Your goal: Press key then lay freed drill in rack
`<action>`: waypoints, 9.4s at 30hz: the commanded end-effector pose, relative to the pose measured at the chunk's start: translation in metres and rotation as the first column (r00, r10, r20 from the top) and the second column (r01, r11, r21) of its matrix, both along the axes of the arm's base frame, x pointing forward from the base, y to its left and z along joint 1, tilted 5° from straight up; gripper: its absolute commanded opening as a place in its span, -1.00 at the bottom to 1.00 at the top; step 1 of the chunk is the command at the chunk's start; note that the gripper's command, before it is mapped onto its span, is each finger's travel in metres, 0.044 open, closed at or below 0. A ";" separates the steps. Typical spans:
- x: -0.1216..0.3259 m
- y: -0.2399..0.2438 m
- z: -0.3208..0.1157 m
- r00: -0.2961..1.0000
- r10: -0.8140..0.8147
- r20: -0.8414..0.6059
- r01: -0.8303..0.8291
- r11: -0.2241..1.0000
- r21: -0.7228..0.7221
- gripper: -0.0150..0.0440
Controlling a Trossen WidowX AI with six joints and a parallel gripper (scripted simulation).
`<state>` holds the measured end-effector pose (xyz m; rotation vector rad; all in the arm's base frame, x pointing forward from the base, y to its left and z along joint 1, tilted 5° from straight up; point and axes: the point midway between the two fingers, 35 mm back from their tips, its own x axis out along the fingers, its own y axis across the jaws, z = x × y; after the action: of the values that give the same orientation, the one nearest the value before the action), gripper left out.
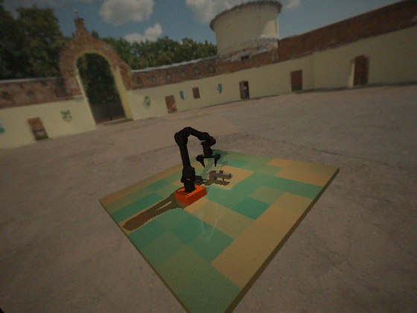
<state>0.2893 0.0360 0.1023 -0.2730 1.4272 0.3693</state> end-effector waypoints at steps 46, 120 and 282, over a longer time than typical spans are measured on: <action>-0.014 0.032 -0.052 0.392 0.920 -0.006 -0.912 0.388 -0.131 1.00; -0.013 0.071 -0.070 0.392 0.920 -0.003 -0.912 0.389 -0.129 -0.49; -0.021 0.118 -0.050 0.392 0.920 0.001 -0.912 0.389 -0.127 -0.49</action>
<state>0.2683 0.1542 0.0495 -1.2021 1.0814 1.2096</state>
